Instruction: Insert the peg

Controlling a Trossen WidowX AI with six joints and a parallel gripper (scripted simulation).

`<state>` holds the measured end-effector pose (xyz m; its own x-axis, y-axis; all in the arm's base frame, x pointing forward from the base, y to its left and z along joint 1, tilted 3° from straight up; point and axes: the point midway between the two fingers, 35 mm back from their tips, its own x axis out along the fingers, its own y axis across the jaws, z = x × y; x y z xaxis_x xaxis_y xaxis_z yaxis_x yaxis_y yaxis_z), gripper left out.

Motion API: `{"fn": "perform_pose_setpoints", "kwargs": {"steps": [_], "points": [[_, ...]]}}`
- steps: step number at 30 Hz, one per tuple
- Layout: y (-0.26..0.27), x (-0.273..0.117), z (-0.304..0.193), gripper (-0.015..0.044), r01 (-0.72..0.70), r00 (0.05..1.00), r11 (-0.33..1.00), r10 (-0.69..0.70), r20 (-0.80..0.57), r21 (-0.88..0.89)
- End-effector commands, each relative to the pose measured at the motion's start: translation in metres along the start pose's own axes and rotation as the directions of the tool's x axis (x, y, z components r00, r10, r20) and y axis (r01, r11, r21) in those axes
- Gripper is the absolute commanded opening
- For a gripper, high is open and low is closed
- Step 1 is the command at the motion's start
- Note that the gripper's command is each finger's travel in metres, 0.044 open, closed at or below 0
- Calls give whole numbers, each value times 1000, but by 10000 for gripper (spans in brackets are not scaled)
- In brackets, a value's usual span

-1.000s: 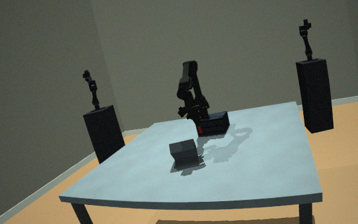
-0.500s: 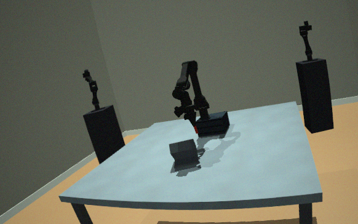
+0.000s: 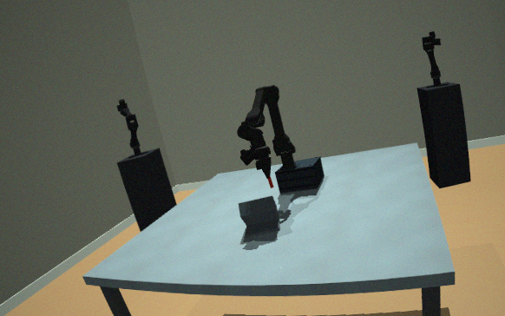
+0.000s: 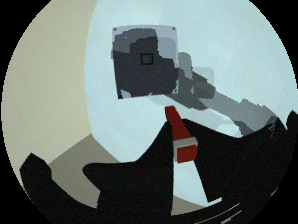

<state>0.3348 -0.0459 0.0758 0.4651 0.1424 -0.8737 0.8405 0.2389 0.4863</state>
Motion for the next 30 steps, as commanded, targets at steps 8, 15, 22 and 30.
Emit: {"fn": "perform_pose_setpoints", "kwargs": {"steps": [8,15,22,30], "points": [[-2,-8,14,0,-52,998,998,52,25,25],[-3,-12,23,0,-83,996,996,81,44,44],[-5,-17,32,0,-113,992,992,109,65,62],[-7,-22,42,0,-143,987,987,136,87,78]]}}
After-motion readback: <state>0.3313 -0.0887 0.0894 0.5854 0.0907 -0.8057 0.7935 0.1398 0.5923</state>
